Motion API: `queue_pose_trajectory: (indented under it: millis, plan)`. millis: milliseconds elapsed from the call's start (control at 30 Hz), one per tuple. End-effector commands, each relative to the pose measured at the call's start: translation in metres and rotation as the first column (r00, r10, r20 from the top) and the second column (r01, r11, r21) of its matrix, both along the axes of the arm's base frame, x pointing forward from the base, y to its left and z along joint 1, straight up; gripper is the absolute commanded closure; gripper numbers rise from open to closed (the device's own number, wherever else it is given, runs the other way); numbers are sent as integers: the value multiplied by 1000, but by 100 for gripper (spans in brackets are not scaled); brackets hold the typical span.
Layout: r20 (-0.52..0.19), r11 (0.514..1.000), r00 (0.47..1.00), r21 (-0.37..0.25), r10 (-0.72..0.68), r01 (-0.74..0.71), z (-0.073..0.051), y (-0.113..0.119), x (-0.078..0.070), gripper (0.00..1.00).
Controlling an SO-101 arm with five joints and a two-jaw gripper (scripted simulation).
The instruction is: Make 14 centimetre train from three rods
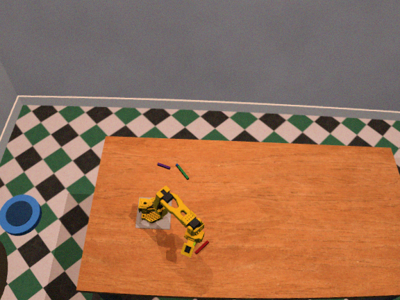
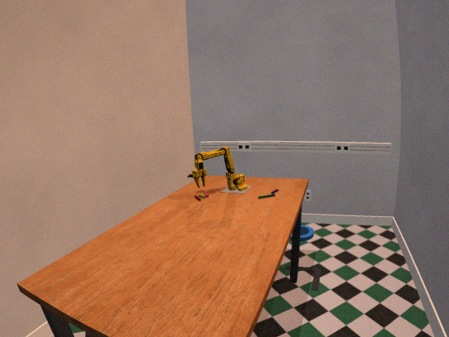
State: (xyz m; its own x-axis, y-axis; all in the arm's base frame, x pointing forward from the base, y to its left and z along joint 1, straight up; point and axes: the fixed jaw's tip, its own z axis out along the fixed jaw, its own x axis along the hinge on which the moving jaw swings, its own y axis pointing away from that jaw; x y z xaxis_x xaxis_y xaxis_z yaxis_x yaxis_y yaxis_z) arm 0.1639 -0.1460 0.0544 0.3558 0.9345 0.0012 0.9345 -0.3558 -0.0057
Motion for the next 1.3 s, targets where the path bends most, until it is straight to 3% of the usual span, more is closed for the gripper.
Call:
queue_pose_trajectory:
  millis: [0,500,967,1267]
  plan:
    - [-15,1000,1000,15,-18,19,-3,-1,-2,81]
    - [-15,1000,1000,15,-18,19,-17,-2,-1,81]
    - [-15,1000,1000,15,-18,19,-44,-1,-2,81]
    - [-15,1000,1000,15,-18,19,-51,0,-3,81]
